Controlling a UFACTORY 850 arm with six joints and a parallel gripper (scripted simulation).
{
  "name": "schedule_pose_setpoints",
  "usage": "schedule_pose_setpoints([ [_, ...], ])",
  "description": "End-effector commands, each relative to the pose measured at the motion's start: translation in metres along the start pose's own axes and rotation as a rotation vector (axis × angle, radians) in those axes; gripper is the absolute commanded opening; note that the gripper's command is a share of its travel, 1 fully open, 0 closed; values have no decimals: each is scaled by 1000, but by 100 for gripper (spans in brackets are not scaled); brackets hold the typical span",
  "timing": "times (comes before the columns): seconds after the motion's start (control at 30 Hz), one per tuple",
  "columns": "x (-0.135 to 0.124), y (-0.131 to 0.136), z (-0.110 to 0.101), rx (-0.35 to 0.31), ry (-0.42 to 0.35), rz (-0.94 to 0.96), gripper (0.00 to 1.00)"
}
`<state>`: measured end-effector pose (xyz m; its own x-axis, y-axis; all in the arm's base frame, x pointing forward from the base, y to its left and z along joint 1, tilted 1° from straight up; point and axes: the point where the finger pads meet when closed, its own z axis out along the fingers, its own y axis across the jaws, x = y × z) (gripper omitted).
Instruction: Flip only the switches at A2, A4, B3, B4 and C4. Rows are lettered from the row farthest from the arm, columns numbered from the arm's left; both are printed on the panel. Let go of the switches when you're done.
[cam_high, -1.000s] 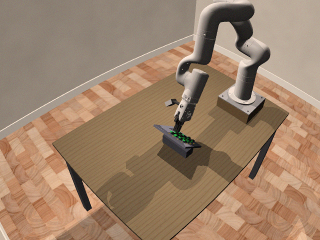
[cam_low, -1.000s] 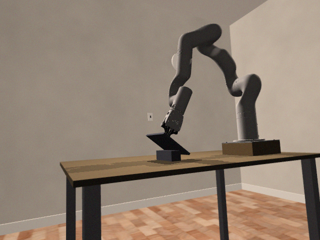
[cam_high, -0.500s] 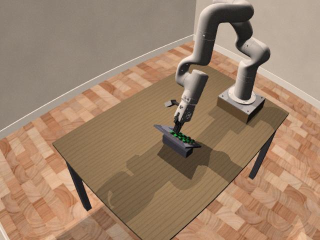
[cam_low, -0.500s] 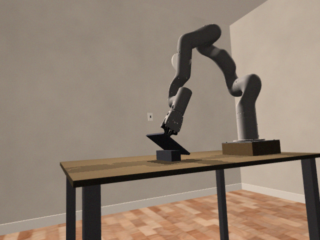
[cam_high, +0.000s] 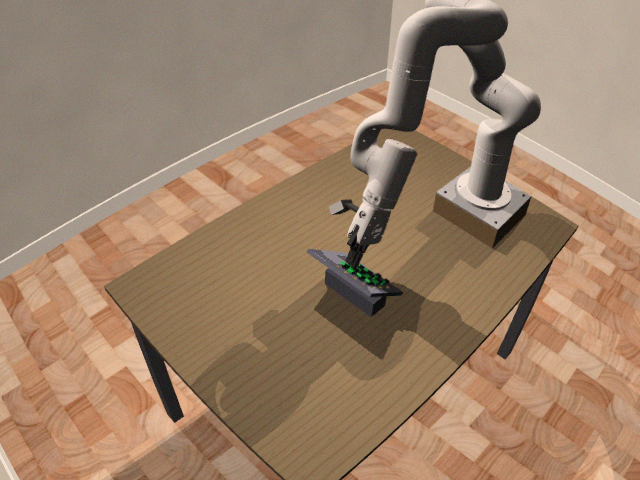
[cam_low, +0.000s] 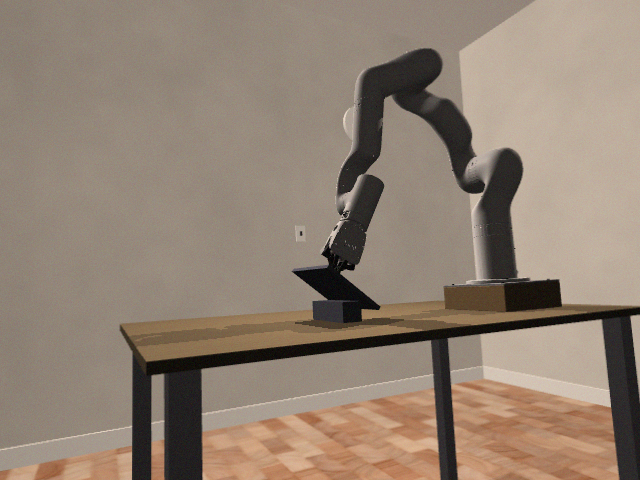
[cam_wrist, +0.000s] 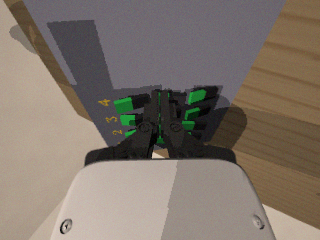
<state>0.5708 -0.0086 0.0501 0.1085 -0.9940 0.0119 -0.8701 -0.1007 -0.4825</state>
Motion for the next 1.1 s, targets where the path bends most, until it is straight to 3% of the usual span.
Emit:
schedule_pose_setpoints([
  [0.0,0,-1,-1,2,0,0,0],
  [0.47,0,-1,-28,2,0,0,0],
  [0.97,0,-1,-29,2,0,0,0],
  [1.07,0,15,-27,2,0,0,0],
])
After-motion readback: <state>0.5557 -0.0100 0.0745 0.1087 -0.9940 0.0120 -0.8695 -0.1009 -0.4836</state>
